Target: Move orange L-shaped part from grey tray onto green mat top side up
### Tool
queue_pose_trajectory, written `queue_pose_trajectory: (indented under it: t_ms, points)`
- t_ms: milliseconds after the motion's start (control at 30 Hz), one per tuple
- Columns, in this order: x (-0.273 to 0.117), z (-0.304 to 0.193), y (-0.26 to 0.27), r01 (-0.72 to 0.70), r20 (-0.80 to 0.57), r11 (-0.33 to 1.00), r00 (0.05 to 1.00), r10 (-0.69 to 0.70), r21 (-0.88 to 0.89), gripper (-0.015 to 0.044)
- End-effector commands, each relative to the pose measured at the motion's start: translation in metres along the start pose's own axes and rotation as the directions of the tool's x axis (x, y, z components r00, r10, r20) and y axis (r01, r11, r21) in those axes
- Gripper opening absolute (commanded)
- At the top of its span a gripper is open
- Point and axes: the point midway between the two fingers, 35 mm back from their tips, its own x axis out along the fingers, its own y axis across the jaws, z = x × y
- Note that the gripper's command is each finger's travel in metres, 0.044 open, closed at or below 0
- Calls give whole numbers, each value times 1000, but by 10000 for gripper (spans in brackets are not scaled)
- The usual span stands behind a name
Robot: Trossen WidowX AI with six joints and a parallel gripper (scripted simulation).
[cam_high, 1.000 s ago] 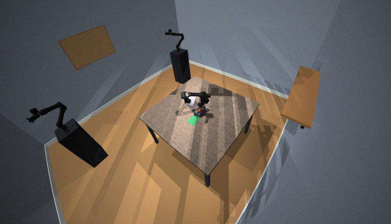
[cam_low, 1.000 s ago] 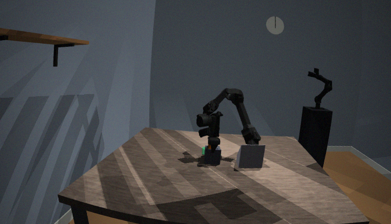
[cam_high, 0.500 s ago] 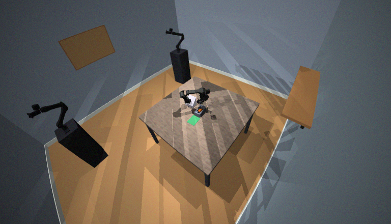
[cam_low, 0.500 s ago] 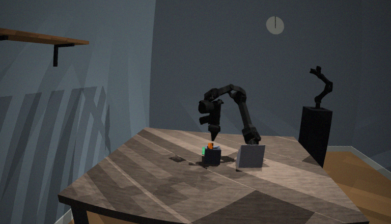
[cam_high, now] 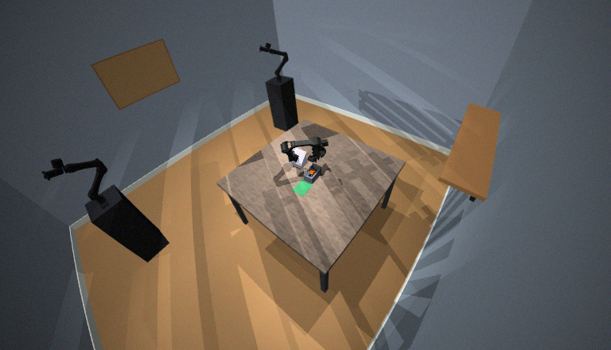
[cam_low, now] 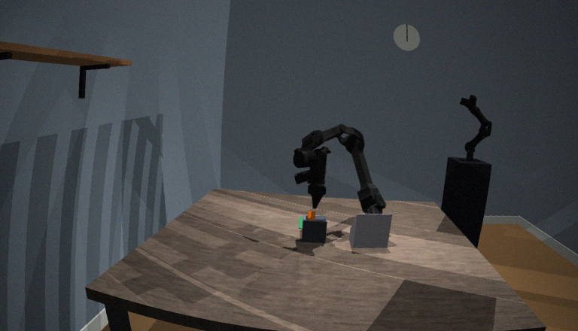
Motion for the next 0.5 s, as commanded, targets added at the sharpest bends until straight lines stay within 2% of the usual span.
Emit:
queue_pose_trajectory:
  t_ms: [0,133,233,333,467]
  points:
    - [1,-1,0,2,-1,1000,1000,-2,-5,180]
    - [0,1,-9,3,-3,985,1000,-2,170,280]
    - [0,4,-22,5,-7,901,1000,-3,435,280]
    - [-1,6,-38,11,-11,718,1000,-4,696,280]
    - [-2,8,-60,18,-17,363,1000,-7,932,280]
